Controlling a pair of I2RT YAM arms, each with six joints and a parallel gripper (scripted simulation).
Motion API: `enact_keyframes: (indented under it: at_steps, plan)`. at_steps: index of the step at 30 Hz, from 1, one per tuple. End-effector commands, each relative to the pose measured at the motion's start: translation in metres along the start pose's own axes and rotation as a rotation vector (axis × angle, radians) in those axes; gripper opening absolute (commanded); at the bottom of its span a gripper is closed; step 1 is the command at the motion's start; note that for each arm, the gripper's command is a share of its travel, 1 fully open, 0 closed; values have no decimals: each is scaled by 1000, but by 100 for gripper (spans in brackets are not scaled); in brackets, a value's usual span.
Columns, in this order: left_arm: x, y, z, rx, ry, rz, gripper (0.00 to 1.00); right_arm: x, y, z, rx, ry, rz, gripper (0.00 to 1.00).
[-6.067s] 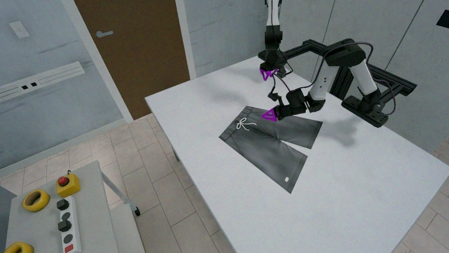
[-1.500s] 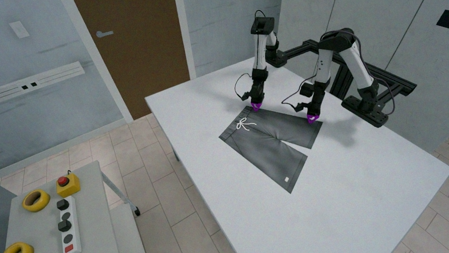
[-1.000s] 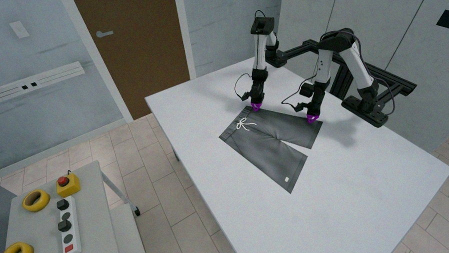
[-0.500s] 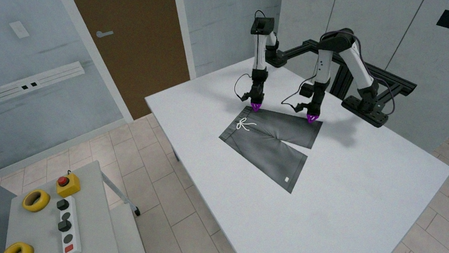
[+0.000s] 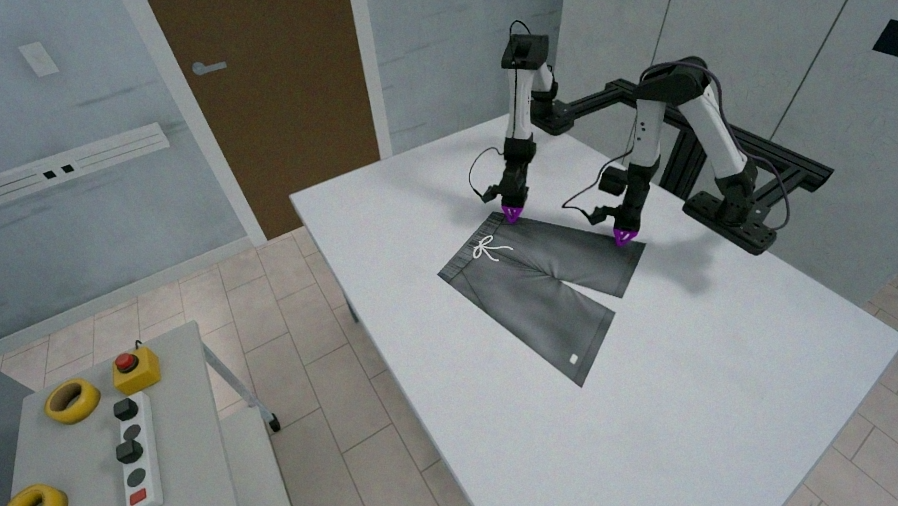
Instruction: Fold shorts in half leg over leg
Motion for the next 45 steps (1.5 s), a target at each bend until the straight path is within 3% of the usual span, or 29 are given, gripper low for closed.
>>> enact_keyframes:
  at_steps: [1,9,11,12,14,16,25,26,35,45]
  plan:
    - [16,9,-6,-20,-16,-79,25,19,10,1,14,0,-69,25]
    - [16,9,-6,-20,-16,-79,25,20,10,1,14,2,-72,25]
    - [21,8,3,18,-31,-174,25,18,13,1,30,-3,-171,25]
    - [23,8,4,23,-35,-197,25,8,13,0,21,-3,-98,25]
    - [19,10,-5,-14,-19,-136,25,1,15,-1,18,-4,-72,25]
    - [20,11,-6,-14,-16,-136,25,18,13,1,21,-2,-106,25]
    - [22,12,-5,-11,-19,-137,25,19,14,1,21,-1,-104,25]
    - [22,12,-5,-11,-19,-137,15,21,14,1,22,-1,-107,15]
    - [27,15,11,25,-18,-141,15,20,17,1,24,12,-103,15]
    - [29,15,8,20,-22,-140,15,20,19,1,22,7,-94,15]
Point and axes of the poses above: on each arm, the point where the finger pads meet when closed, its own y axis out along the fingers, its own x axis across the jaws, z = x × y, the point moved 3 cm from there along -y, back along the fingers, and after that the axes turned 8 degrees about y, right-handed, at the moved point
